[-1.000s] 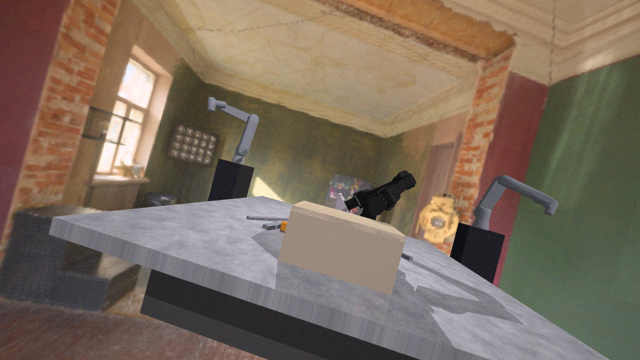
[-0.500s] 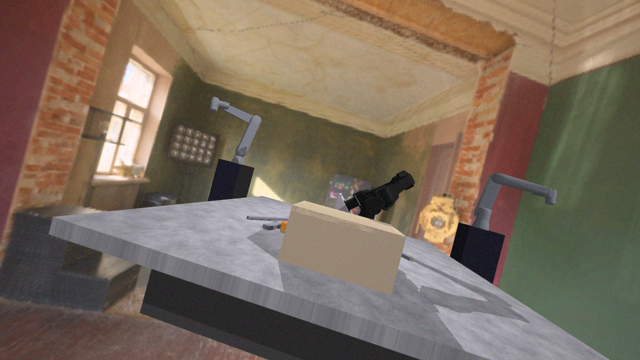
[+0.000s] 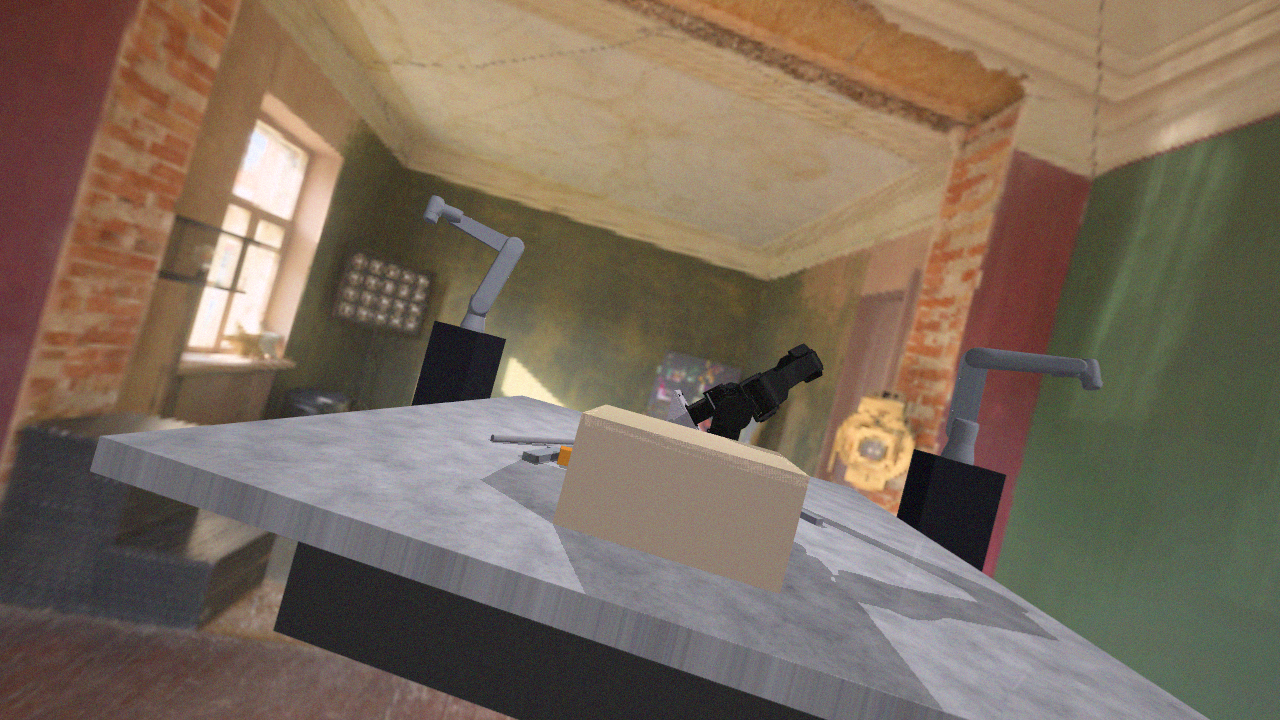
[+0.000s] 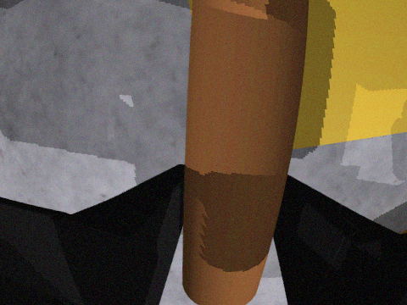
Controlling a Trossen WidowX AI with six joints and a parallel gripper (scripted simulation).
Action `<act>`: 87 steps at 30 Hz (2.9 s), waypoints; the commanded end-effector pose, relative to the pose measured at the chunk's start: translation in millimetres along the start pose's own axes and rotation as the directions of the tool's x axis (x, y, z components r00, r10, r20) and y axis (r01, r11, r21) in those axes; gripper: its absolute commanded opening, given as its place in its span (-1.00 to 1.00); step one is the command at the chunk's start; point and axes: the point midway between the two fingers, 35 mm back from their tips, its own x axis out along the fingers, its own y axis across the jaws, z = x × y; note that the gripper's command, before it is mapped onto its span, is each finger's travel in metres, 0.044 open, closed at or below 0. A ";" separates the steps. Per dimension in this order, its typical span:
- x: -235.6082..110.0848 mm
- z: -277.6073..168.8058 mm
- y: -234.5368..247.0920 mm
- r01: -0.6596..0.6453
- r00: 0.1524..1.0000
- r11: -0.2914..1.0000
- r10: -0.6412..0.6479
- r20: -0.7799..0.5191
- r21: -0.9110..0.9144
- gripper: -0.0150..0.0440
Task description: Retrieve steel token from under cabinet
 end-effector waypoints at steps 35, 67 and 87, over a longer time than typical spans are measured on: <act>1.2 -7.3 -16.8 0.005 1.000 1.000 -0.005 -0.002 0.010 -0.49; 1.5 -36.6 -15.2 0.005 1.000 1.000 -0.005 -0.004 0.012 -0.49; 1.7 -55.9 -14.5 0.005 1.000 1.000 -0.005 -0.004 0.013 -0.49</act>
